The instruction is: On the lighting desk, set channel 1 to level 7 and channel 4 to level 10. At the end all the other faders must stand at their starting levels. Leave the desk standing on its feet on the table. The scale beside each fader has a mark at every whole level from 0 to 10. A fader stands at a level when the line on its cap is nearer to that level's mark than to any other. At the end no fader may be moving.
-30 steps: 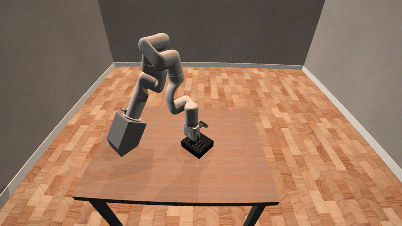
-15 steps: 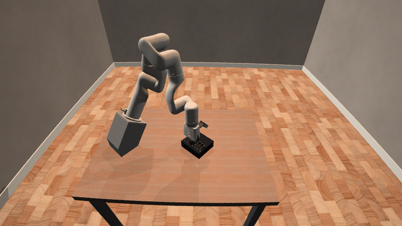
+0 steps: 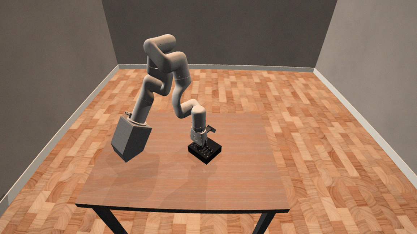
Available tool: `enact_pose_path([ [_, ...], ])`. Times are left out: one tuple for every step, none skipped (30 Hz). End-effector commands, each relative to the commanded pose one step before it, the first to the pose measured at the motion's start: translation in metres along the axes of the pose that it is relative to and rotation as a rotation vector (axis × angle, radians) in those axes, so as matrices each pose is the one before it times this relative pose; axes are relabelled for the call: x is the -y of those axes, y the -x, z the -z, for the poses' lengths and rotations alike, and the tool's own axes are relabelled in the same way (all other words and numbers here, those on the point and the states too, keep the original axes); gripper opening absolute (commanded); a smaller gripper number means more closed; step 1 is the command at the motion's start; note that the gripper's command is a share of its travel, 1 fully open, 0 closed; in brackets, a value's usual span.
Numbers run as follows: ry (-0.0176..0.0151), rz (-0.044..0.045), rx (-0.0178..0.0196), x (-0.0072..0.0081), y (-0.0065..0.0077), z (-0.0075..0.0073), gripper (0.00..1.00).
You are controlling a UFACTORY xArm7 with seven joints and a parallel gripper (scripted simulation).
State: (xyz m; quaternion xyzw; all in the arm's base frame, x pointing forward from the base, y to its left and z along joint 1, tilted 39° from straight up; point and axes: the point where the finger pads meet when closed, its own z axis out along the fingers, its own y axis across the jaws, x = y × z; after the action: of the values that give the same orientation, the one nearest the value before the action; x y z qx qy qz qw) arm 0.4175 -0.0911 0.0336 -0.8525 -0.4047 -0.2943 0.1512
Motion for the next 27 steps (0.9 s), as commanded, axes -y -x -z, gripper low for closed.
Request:
enact_pose_path([
  [0.00301,-0.00054,0.00034,-0.00131,0.00030,-0.00028,0.00],
  [0.00000,0.00000,0.00000,0.00000,0.00000,-0.00049,0.00],
  [0.00000,0.00000,0.00000,0.00000,0.00000,-0.00055,0.00],
  [0.00000,0.00000,0.00001,0.00000,0.00000,-0.00061,0.00],
  [-0.00001,0.00000,0.00001,0.00001,0.00000,-0.00066,0.00],
  [0.00000,0.00000,0.00000,0.00000,0.00000,0.00000,0.00],
  [0.00000,0.00000,0.00000,0.00000,0.00000,0.00000,0.00],
  [0.00000,0.00000,-0.00001,0.00000,0.00000,-0.00070,0.00],
  [0.00001,0.00000,-0.00001,-0.00001,0.00000,-0.00073,0.00],
  [0.00000,0.00000,0.00000,0.00000,0.00000,-0.00075,0.00],
  [0.00000,0.00000,0.00000,0.00000,0.00000,-0.00075,0.00],
  [-0.00001,0.00000,0.00001,0.00000,0.00000,-0.00074,0.00],
  [-0.00001,0.00000,0.00001,0.00000,0.00000,-0.00071,0.00],
  [0.00001,0.00000,-0.00002,-0.00001,-0.00001,-0.00068,0.00],
  [0.00000,0.00000,-0.00001,0.00000,0.00000,-0.00063,0.00],
  [0.00000,0.00000,0.00000,0.00000,0.00000,-0.00057,0.00],
  [0.00000,0.00000,0.00000,0.00000,0.00000,-0.00050,0.00],
  [0.00000,0.00000,0.00000,0.00000,0.00000,-0.00043,0.00],
  [0.00000,0.00000,0.00001,0.00000,0.00000,-0.00035,0.00],
  [0.00000,0.00000,0.00001,0.00000,0.00000,-0.00027,0.00],
  [0.00000,0.00000,0.00001,0.00000,0.00000,-0.00020,0.00],
  [0.00000,0.00000,0.00000,0.00000,0.00000,-0.00013,0.00],
  [0.00000,0.00000,0.00000,0.00000,0.00000,0.00000,0.00],
  [0.00000,0.00000,0.00000,0.00000,0.00000,0.00000,0.00],
  [0.00000,0.00000,0.00000,0.00000,0.00000,-0.00007,0.00],
  [0.00000,0.00000,0.00000,0.00000,0.00000,-0.00003,0.00],
  [0.00000,0.00000,0.00000,0.00000,0.00000,0.00000,0.00],
])
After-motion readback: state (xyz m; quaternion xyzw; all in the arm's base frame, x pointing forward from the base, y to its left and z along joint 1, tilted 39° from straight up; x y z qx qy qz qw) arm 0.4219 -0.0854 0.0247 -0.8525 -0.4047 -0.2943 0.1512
